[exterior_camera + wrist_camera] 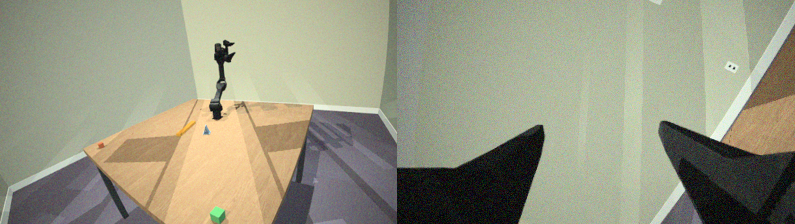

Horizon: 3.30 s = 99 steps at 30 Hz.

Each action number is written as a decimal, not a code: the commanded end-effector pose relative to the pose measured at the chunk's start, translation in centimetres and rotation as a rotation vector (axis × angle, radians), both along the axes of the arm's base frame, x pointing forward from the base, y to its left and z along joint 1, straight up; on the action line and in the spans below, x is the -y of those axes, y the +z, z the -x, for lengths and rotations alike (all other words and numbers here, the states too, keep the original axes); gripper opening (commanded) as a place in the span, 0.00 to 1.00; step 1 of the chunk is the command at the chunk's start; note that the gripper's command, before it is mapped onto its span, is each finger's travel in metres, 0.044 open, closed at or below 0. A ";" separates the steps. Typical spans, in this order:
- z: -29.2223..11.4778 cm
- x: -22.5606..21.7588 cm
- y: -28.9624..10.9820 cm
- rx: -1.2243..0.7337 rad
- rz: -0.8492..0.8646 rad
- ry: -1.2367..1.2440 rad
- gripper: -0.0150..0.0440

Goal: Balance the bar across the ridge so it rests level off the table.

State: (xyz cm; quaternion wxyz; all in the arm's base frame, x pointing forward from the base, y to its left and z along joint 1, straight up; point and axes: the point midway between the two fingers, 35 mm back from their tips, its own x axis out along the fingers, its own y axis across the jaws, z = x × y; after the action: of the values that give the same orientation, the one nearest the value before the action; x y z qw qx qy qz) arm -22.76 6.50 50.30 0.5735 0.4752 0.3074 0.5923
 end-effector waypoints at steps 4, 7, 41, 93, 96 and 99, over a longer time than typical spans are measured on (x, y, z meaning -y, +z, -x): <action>-1.5 -0.6 0.4 -0.005 0.007 -0.035 0.79; -4.6 -1.7 1.2 -0.015 0.023 -0.106 0.79; -36.5 -3.0 -3.2 0.026 0.559 -0.733 0.79; -50.8 15.3 -38.0 -0.201 1.771 -0.065 0.79; -50.6 15.5 -38.5 -0.204 1.776 -0.042 0.79; -50.6 15.5 -38.5 -0.204 1.776 -0.042 0.79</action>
State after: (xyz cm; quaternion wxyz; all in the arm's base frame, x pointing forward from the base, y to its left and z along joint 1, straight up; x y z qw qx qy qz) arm 28.21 -8.71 12.41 0.7192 -0.0803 0.6861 0.0744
